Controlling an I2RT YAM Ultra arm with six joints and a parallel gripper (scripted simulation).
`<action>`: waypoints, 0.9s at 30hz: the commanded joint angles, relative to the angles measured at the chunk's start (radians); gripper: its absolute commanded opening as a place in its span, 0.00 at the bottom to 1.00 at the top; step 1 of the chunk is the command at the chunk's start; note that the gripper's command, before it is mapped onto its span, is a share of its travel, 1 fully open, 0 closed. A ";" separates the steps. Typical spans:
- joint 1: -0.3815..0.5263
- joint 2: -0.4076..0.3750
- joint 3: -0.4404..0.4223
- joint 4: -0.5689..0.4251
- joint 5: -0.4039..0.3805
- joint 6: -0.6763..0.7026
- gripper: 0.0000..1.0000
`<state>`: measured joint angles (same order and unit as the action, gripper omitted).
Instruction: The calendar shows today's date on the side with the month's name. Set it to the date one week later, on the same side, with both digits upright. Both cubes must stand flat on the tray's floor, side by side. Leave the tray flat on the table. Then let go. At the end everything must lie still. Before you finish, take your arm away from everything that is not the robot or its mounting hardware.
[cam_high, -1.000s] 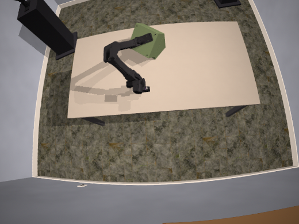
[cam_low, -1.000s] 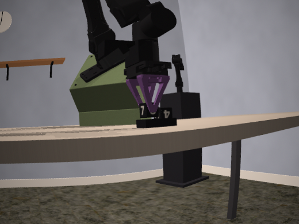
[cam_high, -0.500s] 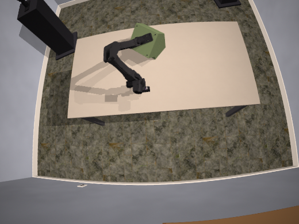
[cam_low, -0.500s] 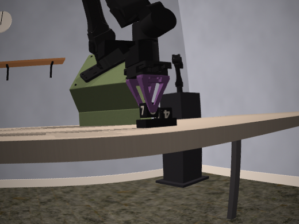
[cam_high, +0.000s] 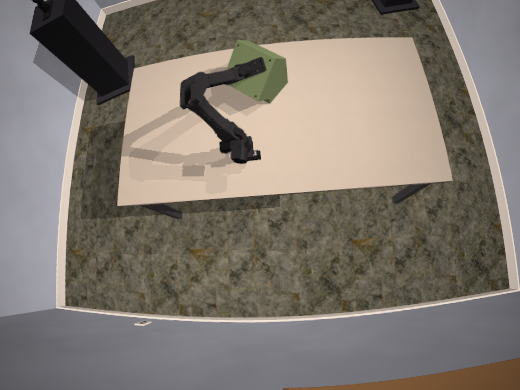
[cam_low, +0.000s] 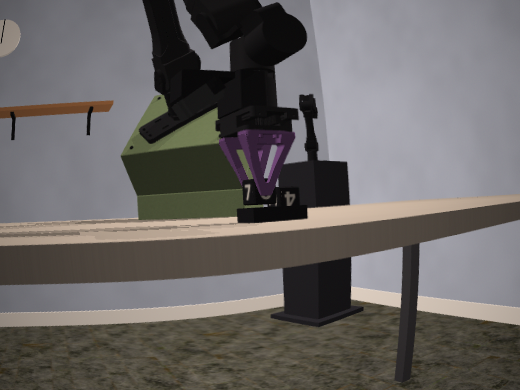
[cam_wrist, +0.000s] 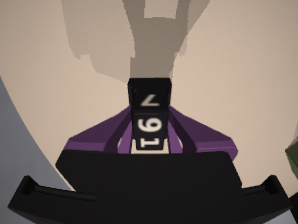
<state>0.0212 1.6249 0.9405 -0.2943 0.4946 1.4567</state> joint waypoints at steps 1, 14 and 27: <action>0.002 -0.004 0.001 0.004 0.000 -0.001 0.26; -0.005 0.009 0.000 0.021 -0.004 -0.007 0.26; -0.011 0.022 0.000 0.037 -0.008 -0.014 0.26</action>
